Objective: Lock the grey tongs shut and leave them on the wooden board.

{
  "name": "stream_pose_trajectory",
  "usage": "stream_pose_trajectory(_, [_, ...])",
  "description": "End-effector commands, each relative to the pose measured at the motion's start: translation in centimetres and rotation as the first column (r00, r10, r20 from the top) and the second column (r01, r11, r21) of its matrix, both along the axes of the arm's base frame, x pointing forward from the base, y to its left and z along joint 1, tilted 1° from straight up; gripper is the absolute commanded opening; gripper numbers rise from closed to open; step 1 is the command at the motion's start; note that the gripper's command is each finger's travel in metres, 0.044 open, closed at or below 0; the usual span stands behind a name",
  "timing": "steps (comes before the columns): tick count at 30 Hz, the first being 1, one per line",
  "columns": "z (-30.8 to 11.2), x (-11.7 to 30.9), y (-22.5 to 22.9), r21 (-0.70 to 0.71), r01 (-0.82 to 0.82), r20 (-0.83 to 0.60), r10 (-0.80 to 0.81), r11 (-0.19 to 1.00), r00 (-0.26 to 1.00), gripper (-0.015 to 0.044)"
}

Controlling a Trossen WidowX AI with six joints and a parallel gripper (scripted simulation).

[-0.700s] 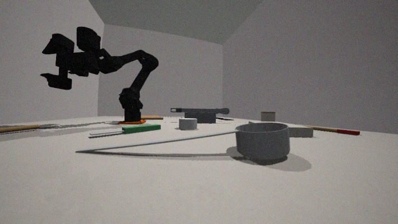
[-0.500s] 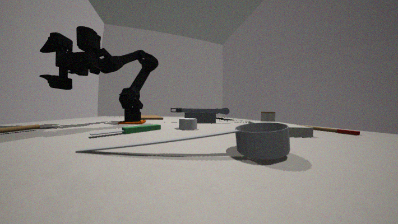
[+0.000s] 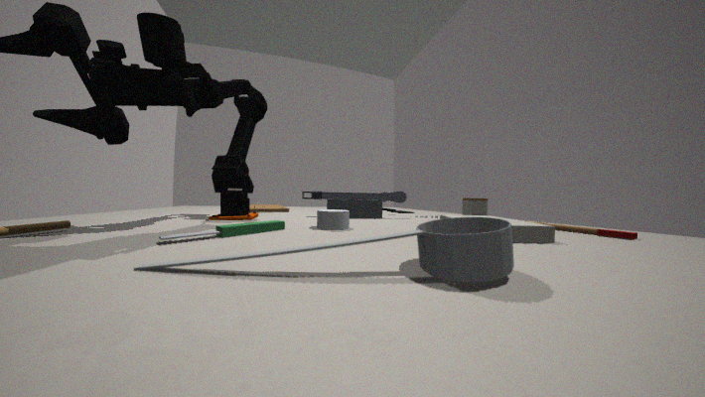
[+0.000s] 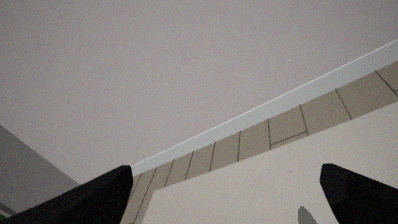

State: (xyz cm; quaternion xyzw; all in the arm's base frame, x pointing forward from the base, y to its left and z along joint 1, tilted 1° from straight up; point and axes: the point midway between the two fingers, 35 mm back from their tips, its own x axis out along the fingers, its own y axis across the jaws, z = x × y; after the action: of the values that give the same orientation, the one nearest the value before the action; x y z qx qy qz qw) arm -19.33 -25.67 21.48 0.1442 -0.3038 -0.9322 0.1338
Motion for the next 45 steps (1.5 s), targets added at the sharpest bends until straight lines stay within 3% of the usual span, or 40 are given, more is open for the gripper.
stream_pose_trajectory(1, [-0.6, 5.8, -5.2, 0.416, -0.317, -0.032, 0.362, 0.852, 0.932, 0.0440])
stream_pose_trajectory(8, [-1.4, 12.6, -8.5, 0.731, -0.464, 0.003, 0.678, 0.500, 0.735, 0.0440])
stream_pose_trajectory(14, [-2.1, 19.0, -9.6, 0.898, -0.412, 0.071, 0.873, 0.154, 0.482, 0.0440])
stream_pose_trajectory(21, [-3.1, 26.8, -9.3, 0.968, -0.130, 0.228, 0.967, -0.213, 0.113, 0.0440])
stream_pose_trajectory(26, [-3.8, 32.0, -8.0, 0.926, 0.160, 0.363, 0.922, -0.342, -0.133, 0.0440])
stream_pose_trajectory(30, [-4.3, 35.8, -6.3, 0.850, 0.398, 0.476, 0.828, -0.346, -0.296, 0.0440])
stream_pose_trajectory(34, [-4.7, 39.3, -4.1, 0.754, 0.599, 0.581, 0.698, -0.269, -0.418, 0.0440])
stream_pose_trajectory(39, [-5.3, 43.3, -0.7, 0.605, 0.793, 0.712, 0.488, -0.063, -0.504, 0.0440])
stream_pose_trajectory(45, [-5.8, 47.3, 4.3, 0.437, 0.857, 0.838, 0.222, 0.273, -0.498, 0.0440])
